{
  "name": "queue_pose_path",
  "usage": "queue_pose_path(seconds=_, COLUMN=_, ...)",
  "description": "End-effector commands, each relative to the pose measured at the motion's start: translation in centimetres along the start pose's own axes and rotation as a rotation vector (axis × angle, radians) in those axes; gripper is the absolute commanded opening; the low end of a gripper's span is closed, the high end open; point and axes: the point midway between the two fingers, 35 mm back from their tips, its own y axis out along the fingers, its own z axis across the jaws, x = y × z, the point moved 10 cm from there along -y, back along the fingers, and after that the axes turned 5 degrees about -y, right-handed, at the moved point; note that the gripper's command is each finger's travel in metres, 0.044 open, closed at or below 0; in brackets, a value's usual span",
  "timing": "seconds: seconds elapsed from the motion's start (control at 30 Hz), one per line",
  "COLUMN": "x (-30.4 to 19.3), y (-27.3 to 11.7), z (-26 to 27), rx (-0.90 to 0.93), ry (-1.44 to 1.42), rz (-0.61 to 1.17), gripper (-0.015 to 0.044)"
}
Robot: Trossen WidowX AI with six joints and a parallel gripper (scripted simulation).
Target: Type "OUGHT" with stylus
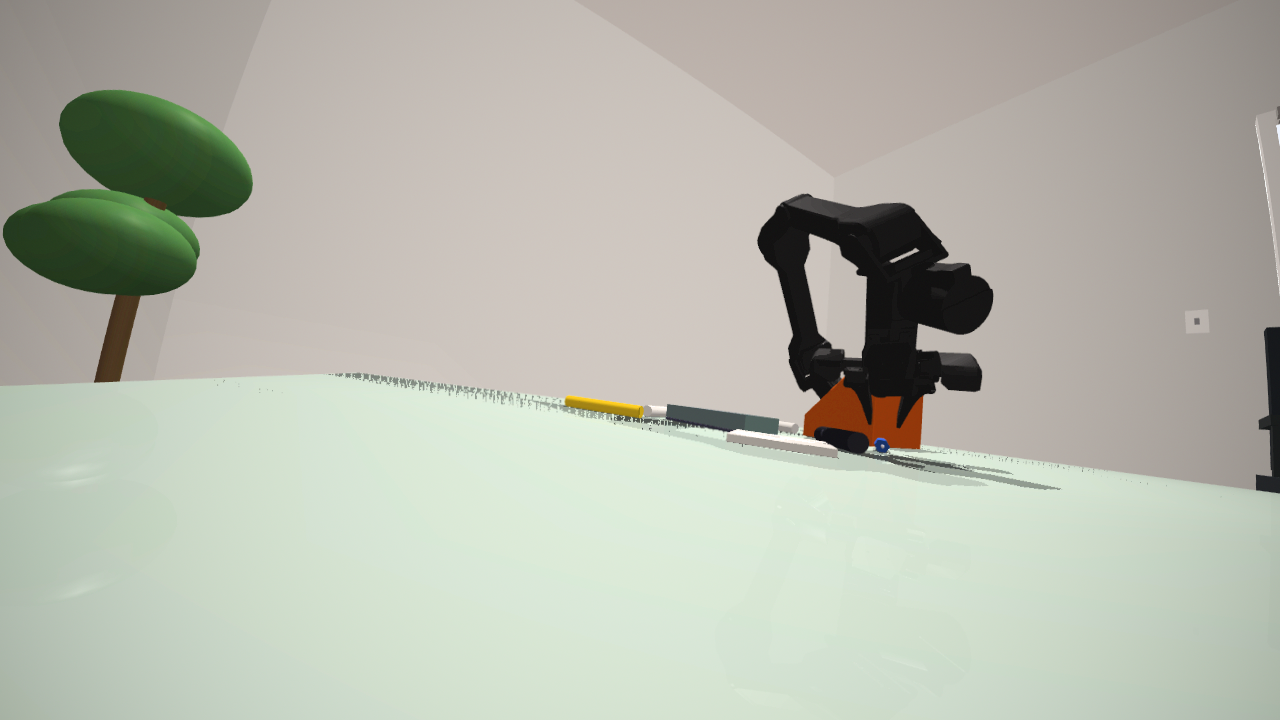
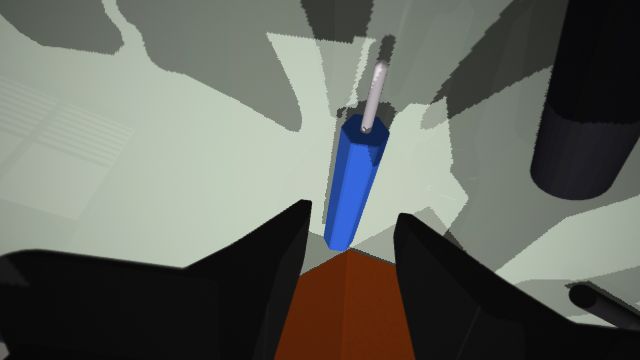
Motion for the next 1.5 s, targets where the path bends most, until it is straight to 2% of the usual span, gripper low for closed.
queue_pose_path(seconds=0.0, x=0.2, y=0.4, z=0.0, rx=-0.004, ry=-0.005, rz=0.001, gripper=0.015)
queue_pose_path(seconds=1.23, x=1.5, y=2.7, z=-0.2, rx=-0.004, ry=-0.004, rz=0.001, gripper=0.015)
queue_pose_path(seconds=1.4, x=1.4, y=2.5, z=-0.2, rx=-0.001, ry=0.001, rz=0.002, gripper=0.0019)
queue_pose_path(seconds=1.47, x=1.4, y=2.5, z=-0.2, rx=-0.001, ry=0.001, rz=0.002, gripper=0.0005)
